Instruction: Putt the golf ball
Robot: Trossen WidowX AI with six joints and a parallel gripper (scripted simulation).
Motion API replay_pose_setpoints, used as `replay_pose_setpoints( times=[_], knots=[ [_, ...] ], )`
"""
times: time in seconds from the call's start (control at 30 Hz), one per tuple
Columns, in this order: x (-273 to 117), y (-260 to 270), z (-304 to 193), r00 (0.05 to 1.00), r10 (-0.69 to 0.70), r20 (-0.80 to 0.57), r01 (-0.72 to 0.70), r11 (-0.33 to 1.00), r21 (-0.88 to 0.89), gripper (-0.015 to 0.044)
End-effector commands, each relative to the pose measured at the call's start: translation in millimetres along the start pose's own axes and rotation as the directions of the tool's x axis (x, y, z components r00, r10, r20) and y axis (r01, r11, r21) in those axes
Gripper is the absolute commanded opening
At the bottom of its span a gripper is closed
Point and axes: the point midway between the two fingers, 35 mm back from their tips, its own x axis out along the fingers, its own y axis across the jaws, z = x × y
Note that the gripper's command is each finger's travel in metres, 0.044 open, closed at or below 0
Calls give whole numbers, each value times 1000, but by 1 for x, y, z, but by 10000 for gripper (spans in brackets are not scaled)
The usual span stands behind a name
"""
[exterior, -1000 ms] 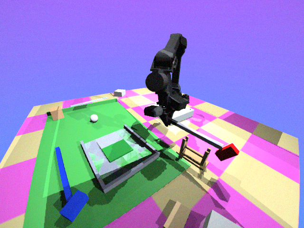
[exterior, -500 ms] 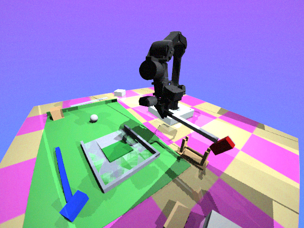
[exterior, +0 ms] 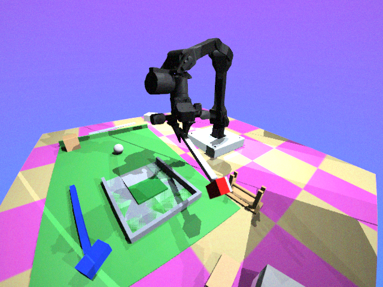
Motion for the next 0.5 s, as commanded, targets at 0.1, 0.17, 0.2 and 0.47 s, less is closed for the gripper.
replay_pose_setpoints(
  times=[0.1, 0.17, 0.2, 0.47],
  knots=[
    [-14, -29, -30, 999, -46, -14, 48, 989, 138, 0],
    [-17, -36, -40, 998, -56, -21, 59, 983, 174, 0],
    [-18, -39, -45, 998, -61, -24, 65, 979, 192, 0],
    [-27, -54, -85, 996, -73, -49, 87, 919, 384, 0]
  ],
)
